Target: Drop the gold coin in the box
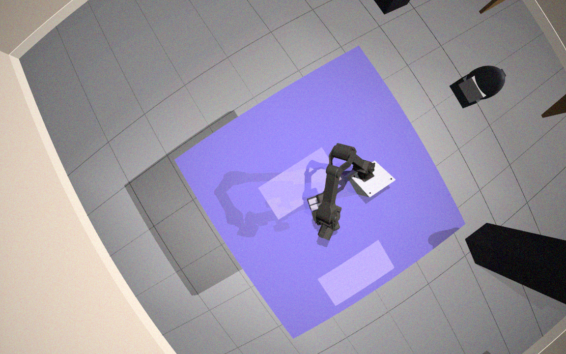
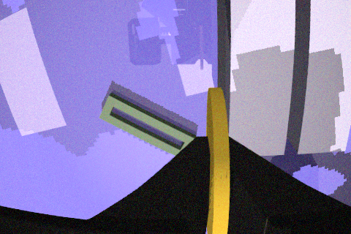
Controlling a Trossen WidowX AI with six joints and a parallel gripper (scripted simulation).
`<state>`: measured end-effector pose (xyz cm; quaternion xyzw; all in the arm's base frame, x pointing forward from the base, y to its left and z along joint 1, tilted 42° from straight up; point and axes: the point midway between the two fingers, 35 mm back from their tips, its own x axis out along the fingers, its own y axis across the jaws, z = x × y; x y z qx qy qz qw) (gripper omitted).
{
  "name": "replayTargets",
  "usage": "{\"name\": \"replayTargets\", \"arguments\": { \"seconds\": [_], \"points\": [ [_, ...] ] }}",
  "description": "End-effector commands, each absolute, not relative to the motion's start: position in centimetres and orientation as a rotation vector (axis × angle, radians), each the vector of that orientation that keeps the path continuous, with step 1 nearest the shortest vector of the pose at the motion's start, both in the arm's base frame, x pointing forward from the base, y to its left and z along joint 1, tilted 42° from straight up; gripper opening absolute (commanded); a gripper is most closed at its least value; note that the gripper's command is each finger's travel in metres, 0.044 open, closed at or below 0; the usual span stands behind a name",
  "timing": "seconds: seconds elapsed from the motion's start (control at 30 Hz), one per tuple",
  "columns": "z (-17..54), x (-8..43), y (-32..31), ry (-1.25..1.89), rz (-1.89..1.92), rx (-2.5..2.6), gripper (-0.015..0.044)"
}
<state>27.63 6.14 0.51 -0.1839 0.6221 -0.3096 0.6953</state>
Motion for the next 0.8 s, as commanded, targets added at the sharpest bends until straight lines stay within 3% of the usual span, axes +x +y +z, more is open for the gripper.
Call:
{"name": "replayTargets", "arguments": {
  "seconds": [0.0,0.77],
  "points": [
    [1.3,28.1,5.4,1.382,-0.690,-0.414,0.0000],
    [2.9,28.8,3.3,1.385,-0.698,-0.414,0.0000]
  ]
}}
